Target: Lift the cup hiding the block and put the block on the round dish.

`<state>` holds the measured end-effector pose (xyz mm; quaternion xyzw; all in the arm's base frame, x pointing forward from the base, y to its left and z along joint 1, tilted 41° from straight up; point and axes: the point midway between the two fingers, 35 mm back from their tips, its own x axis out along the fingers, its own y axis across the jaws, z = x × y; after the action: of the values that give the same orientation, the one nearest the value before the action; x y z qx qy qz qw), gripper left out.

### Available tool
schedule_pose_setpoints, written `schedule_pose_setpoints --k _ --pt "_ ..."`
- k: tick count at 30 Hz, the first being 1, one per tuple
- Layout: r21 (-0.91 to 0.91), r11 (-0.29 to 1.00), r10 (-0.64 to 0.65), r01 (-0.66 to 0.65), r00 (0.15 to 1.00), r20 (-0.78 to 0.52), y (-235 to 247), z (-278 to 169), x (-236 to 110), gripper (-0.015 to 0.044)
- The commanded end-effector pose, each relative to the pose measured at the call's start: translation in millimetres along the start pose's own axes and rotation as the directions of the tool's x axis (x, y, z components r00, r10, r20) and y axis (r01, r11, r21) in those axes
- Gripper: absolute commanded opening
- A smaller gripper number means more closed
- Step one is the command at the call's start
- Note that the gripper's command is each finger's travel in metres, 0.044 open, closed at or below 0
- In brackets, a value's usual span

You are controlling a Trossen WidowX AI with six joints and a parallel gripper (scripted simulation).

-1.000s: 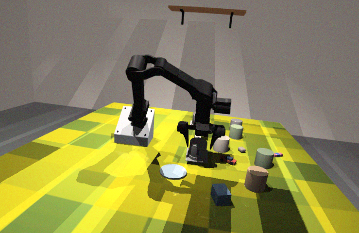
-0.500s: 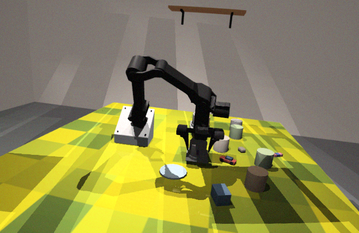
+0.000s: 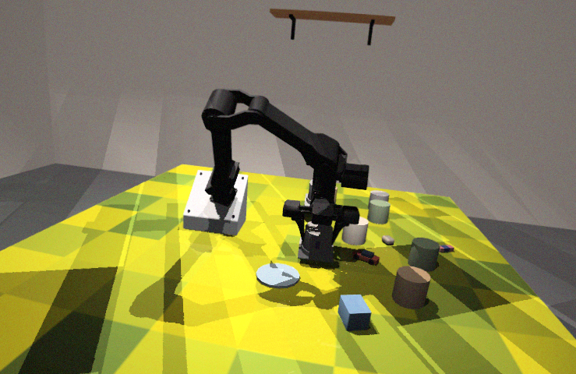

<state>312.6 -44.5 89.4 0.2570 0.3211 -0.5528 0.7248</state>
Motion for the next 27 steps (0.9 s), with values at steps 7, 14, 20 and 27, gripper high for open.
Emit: schedule_pose_setpoints --k 7,14,20,27 --pt "-0.008 1.000 -0.003 0.003 1.000 -0.007 0.9 -2.1 -6.5 0.0044" --pt "-0.008 1.000 -0.002 0.002 1.000 -0.009 2.8 -2.7 -15.1 0.0000" --pt "-0.008 1.000 -0.002 0.002 1.000 -0.011 4.2 -3.1 -22.5 0.0000" --pt "-0.008 1.000 -0.002 0.002 1.000 -0.013 5.5 -3.5 -31.2 0.0000"
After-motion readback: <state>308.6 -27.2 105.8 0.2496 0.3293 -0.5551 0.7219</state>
